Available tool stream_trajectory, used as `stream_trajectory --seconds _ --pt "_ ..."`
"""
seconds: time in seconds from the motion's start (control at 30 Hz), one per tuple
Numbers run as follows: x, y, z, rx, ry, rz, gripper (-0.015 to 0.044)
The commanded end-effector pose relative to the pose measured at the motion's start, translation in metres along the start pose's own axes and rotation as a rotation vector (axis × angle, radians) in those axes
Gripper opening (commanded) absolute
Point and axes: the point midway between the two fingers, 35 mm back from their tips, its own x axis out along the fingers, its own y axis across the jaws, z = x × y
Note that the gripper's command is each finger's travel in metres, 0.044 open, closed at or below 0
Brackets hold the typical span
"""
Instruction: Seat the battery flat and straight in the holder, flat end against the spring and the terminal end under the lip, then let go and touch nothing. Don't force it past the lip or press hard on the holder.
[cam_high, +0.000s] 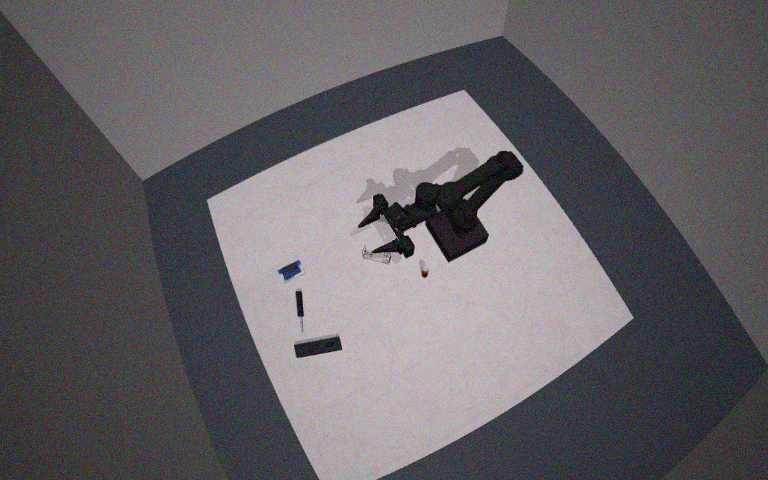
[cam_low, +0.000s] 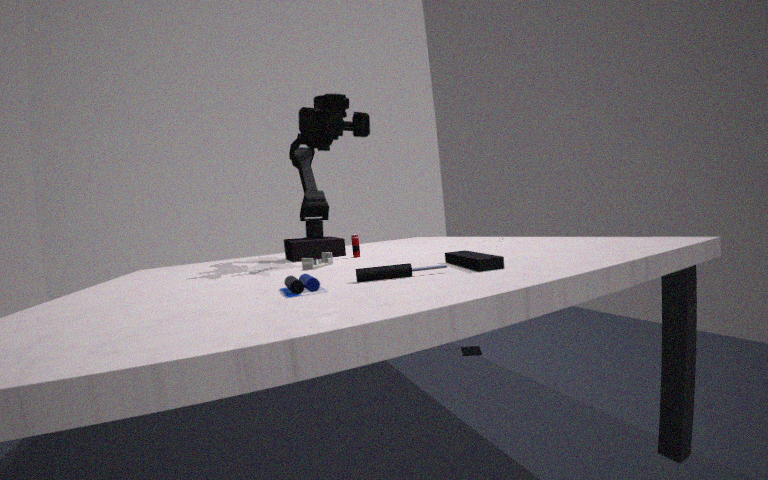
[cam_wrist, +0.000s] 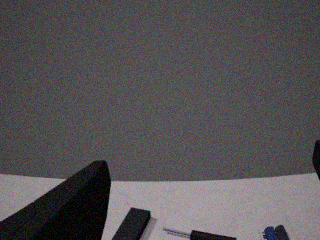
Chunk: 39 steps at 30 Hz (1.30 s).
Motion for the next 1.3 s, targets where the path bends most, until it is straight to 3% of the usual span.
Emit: stream_trajectory --seconds 0.0,0.2,0.33,0.47,0.57,0.9,1.27 --pt "0.001 0.000 -0.003 0.001 0.016 0.002 0.0374" --pt "-0.006 0.015 -0.111 0.043 0.567 0.045 0.0216" --pt "-0.048 0.024 -0.173 0.062 0.988 0.053 0.0111" --pt "-0.101 0.027 -0.204 0.068 1.349 0.041 0.0006" --pt "-0.133 0.027 -0.211 0.066 1.547 0.026 0.0000" --pt "-0.135 0.028 -0.212 0.065 1.560 0.025 0.0000" --pt "-0.135 0.032 -0.290 0.066 1.560 0.025 0.0000"
